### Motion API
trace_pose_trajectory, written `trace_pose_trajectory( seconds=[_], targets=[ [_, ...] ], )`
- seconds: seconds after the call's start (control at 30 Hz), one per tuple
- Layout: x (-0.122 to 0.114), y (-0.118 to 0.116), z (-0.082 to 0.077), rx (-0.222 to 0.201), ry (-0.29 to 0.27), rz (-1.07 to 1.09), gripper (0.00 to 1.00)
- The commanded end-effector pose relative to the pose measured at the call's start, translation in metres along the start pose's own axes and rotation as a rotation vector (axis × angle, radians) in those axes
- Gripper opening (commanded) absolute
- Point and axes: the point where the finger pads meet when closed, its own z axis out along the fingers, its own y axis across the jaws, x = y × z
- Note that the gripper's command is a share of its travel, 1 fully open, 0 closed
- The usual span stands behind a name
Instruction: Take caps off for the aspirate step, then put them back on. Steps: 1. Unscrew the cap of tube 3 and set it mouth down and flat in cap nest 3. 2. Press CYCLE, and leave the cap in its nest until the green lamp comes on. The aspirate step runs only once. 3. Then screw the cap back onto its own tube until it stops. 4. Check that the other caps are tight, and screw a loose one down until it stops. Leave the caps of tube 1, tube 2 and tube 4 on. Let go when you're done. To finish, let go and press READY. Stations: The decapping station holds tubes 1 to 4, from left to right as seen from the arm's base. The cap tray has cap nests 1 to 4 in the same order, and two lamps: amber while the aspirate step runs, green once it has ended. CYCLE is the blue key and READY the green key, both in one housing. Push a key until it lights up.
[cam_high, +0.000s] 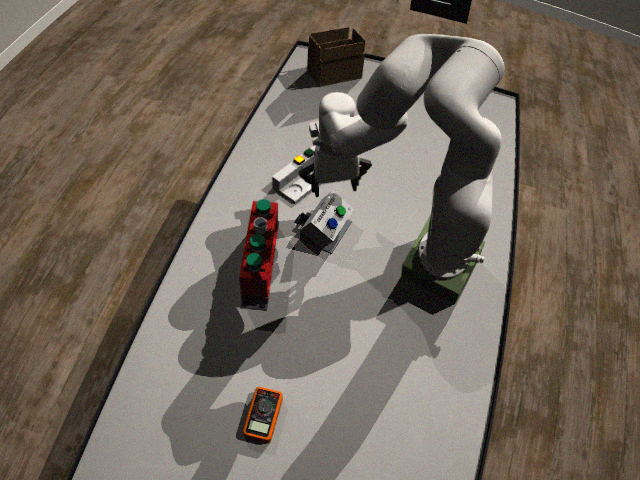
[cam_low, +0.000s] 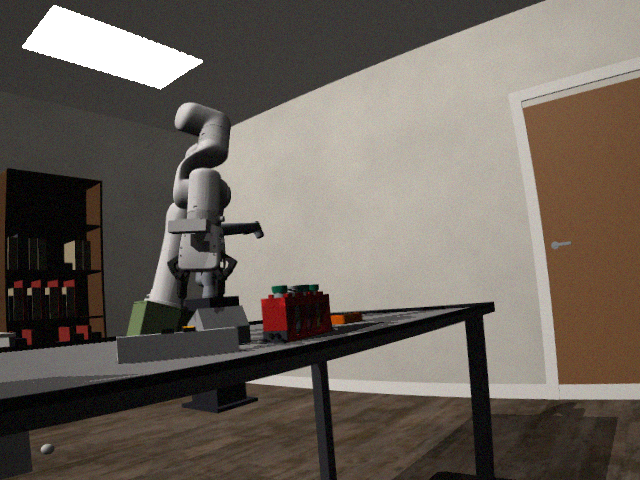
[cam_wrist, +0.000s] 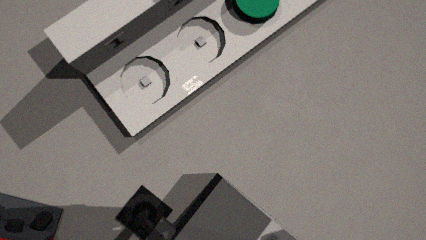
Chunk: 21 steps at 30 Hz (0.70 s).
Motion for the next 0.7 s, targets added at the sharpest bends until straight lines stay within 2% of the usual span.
trace_pose_trajectory(
  seconds=[0.0, 0.17, 0.23, 0.3, 0.67],
  targets=[
    [0.025, 0.002, 0.006, 0.071, -0.054, -0.264, 1.0],
    [0.047, 0.006, 0.009, 0.076, -0.046, -0.486, 1.0],
    [0.047, 0.006, 0.009, 0.076, -0.046, -0.486, 1.0],
    [0.063, 0.009, 0.012, 0.083, -0.042, -0.648, 1.0],
    [0.136, 0.024, 0.023, 0.086, -0.043, -0.656, 1.0]
  ],
)
